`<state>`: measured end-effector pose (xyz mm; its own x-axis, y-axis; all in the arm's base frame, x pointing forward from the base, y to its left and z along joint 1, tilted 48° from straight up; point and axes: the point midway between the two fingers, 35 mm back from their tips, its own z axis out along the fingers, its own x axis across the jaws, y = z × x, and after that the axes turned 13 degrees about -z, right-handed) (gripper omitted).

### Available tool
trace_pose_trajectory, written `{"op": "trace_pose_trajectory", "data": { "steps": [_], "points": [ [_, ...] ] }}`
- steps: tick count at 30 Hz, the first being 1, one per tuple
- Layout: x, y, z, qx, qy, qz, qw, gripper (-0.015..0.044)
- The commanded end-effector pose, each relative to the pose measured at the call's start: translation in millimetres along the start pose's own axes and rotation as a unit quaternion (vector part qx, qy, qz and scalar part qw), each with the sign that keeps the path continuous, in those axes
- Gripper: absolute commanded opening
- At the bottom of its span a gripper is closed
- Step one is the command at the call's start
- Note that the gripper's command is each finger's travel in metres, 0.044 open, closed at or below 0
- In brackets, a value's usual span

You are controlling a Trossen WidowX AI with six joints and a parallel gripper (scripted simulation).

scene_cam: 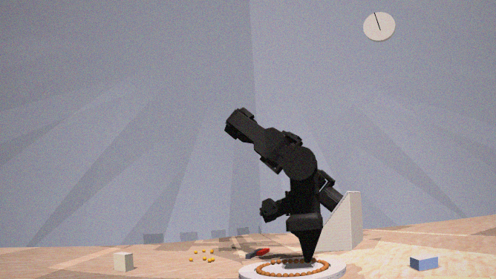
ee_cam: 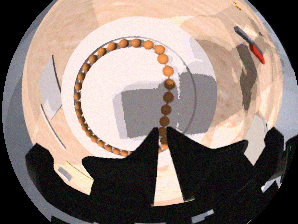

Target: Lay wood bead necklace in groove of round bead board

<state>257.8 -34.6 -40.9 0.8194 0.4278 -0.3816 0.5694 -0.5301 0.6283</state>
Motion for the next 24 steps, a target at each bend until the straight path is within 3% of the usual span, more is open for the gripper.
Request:
{"op": "trace_pose_trajectory", "data": {
  "steps": [1,24],
  "points": [
    [0,0,0,0.000,0.000,0.000,1.000,0.0000],
    [-19,-11,-6,-0.001,-0.003,-0.004,1.000,0.0000]
  ]
}}
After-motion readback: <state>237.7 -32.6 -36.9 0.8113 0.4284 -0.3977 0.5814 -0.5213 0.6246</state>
